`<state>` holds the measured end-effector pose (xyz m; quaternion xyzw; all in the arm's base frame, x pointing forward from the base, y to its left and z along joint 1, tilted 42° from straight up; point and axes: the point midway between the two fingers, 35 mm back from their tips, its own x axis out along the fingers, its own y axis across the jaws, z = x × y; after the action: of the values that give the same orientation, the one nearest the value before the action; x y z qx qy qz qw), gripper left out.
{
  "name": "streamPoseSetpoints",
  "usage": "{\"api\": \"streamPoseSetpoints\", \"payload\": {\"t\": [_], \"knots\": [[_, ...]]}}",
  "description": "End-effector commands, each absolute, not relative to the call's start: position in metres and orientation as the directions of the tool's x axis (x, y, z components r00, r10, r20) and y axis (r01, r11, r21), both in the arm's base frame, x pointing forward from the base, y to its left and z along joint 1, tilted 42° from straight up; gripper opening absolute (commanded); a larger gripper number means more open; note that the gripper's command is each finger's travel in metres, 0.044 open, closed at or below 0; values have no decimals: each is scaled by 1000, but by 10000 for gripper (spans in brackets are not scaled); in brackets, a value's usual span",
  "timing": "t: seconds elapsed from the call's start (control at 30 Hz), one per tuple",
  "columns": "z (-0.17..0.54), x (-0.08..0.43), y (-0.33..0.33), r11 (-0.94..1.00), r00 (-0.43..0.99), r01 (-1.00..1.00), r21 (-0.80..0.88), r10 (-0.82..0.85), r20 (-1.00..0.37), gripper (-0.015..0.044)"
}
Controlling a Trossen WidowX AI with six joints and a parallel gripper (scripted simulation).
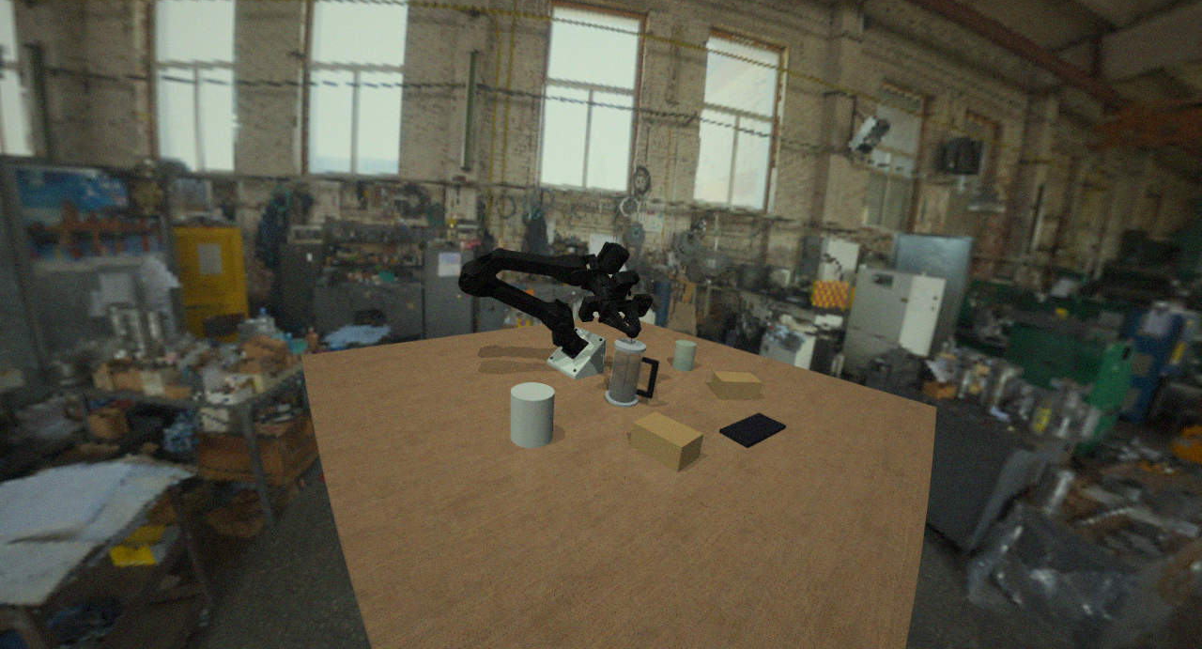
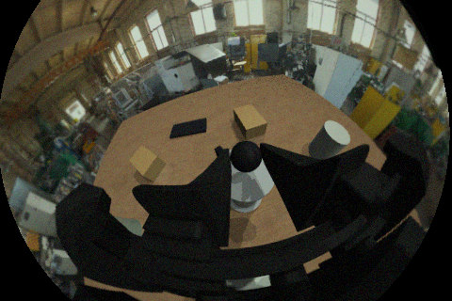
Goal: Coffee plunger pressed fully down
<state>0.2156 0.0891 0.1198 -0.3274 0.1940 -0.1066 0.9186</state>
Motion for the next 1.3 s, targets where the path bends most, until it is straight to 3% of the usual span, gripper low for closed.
{"api": "streamPoseSetpoints", "payload": {"t": [0.0, 0.43, 0.83, 1.27], "knots": [[117, 216, 86, 755, 897, 64, -652, -330, -293, 125], [120, 216, 89, 762, 902, 69, -643, -323, -286, 125], [120, 216, 89, 762, 902, 69, -643, -323, -286, 440], [159, 202, 127, 761, 893, 58, -647, -330, -308, 440]]}}
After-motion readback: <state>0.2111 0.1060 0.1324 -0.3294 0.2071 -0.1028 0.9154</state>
